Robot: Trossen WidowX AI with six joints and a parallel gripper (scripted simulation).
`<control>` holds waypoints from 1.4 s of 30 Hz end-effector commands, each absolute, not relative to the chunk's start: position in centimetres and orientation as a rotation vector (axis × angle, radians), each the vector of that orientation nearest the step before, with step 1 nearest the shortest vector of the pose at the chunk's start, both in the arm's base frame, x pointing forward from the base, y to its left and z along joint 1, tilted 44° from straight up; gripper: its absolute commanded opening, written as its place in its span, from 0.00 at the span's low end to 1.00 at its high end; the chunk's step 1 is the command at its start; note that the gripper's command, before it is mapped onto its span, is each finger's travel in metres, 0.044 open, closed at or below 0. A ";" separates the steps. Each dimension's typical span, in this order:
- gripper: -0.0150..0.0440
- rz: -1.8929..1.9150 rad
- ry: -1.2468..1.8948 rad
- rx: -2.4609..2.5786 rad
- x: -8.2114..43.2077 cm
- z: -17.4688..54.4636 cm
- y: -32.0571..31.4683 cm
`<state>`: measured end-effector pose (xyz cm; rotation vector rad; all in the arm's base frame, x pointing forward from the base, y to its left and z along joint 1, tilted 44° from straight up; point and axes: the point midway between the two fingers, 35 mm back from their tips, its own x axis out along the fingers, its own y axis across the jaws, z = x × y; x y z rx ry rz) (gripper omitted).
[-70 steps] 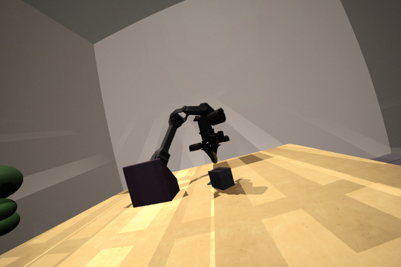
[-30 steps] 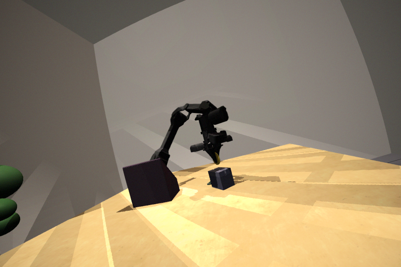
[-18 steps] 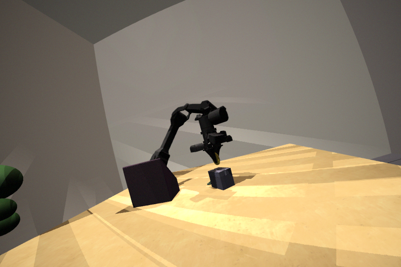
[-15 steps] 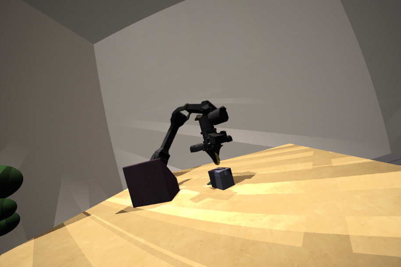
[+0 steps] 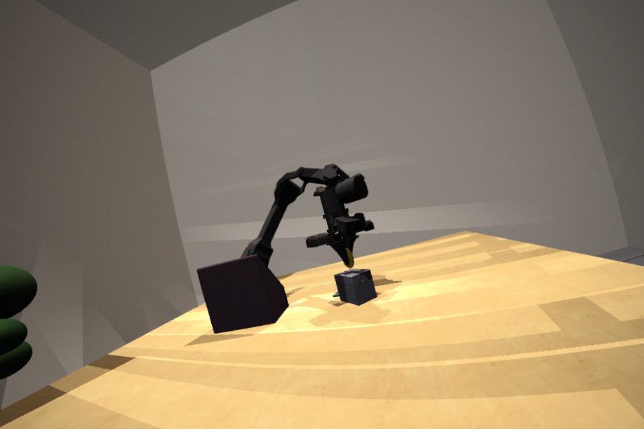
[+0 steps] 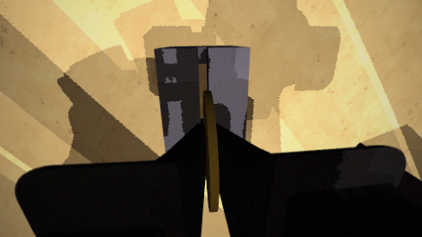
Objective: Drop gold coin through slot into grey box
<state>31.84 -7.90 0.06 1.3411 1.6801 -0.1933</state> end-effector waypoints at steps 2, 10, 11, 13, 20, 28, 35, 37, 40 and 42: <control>0.25 -0.194 1.678 1.348 31.9 -0.1 -7.7; 0.25 -0.193 1.678 1.348 31.9 -0.4 -7.4; 0.25 -0.193 1.678 1.348 31.9 -0.5 -7.4; 0.25 -0.193 1.678 1.348 31.9 -0.5 -7.3; 0.34 -0.192 1.680 1.341 31.9 -0.6 -7.3; 0.53 -0.192 1.680 1.341 31.9 -0.6 -7.3; 0.62 -0.193 1.680 1.341 31.9 -0.4 -7.5; 0.70 -0.193 1.680 1.341 31.8 0.2 -8.1; 0.84 -0.194 1.680 1.341 31.8 0.7 -8.5; 0.93 -0.194 1.681 1.341 31.8 0.9 -8.7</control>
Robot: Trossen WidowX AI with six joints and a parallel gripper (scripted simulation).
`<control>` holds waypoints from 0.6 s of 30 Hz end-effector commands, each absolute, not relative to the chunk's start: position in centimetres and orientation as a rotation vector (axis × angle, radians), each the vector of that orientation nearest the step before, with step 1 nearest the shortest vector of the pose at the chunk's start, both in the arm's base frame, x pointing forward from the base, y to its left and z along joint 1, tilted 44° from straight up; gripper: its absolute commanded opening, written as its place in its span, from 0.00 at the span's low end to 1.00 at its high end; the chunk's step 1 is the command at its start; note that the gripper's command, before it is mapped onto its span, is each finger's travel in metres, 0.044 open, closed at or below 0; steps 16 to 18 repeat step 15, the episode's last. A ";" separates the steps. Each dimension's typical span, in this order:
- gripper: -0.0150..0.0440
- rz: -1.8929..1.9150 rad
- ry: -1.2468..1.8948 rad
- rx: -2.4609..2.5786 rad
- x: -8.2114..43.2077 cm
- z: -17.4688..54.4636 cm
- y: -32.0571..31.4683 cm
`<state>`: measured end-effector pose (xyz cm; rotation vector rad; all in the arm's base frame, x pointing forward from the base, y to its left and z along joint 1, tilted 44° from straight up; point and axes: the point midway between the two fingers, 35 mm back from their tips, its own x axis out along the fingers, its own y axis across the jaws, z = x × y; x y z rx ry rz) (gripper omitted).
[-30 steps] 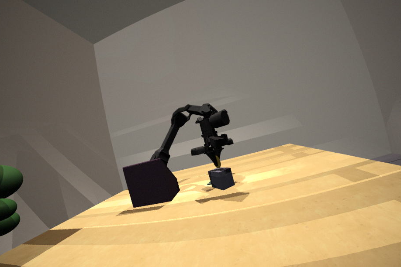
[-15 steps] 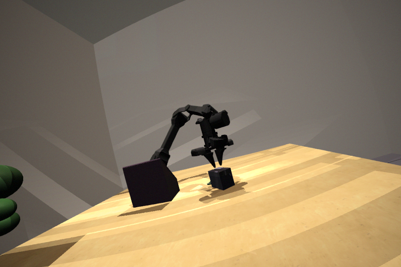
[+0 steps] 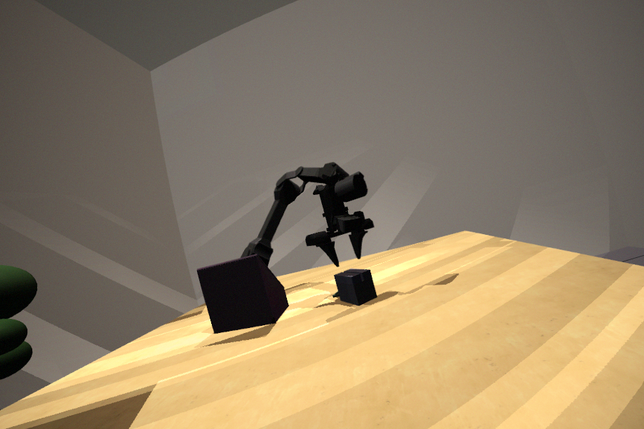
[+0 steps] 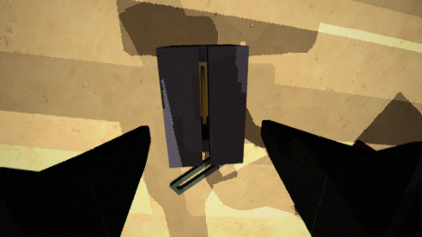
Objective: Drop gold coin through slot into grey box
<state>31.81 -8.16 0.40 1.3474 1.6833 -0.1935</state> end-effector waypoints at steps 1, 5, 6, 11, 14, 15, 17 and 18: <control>0.97 -0.194 1.681 1.342 31.7 1.4 -9.1; 1.00 -0.193 1.686 1.347 31.3 4.0 -11.3; 1.00 -0.193 1.686 1.347 31.3 4.0 -11.3; 1.00 -0.193 1.686 1.347 31.3 4.0 -11.3; 1.00 -0.193 1.686 1.347 31.3 4.0 -11.3; 1.00 -0.193 1.686 1.347 31.3 4.0 -11.3; 1.00 -0.193 1.686 1.347 31.3 4.0 -11.3; 1.00 -0.193 1.686 1.347 31.3 4.0 -11.3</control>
